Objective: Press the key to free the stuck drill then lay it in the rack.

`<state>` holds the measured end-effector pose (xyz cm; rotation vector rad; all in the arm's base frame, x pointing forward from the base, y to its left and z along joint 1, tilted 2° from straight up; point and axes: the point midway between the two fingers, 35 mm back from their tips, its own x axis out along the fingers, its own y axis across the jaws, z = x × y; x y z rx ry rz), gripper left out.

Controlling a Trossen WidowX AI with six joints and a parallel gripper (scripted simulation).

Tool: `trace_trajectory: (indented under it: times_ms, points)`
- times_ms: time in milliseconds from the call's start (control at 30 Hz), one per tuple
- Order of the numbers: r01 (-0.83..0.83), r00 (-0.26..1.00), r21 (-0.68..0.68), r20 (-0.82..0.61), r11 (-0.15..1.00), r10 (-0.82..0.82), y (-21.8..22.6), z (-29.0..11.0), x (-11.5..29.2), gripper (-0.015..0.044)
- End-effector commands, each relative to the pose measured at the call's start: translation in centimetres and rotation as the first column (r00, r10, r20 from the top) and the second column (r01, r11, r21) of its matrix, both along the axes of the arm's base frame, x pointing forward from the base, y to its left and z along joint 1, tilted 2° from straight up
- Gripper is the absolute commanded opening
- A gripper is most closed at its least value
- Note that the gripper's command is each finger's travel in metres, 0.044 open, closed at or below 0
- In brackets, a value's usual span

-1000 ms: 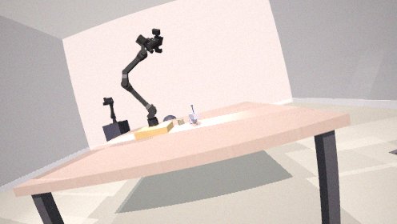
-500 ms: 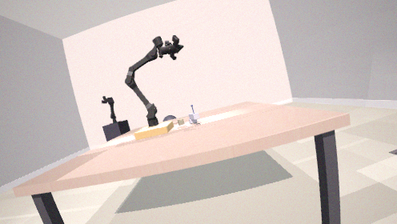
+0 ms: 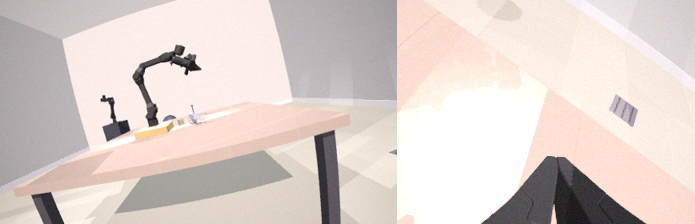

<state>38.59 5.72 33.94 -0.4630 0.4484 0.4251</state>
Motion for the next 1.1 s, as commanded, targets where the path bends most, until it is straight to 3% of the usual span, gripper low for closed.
trace_trajectory:
  times_ms: [0,167,367,1067]
  points:
    - [0.109,0.958,-0.057,-0.261,0.992,-0.120,-3.1,-6.8,0.0,0.0000]
    - [0.194,0.810,-0.157,-0.531,0.968,-0.249,-6.8,-13.5,-2.3,0.0000]
    - [0.220,0.530,-0.286,-0.767,0.933,-0.361,-10.4,-19.2,-7.0,0.0000]
    - [0.218,0.497,-0.298,-0.786,0.929,-0.369,-10.7,-20.4,-7.5,0.0000]
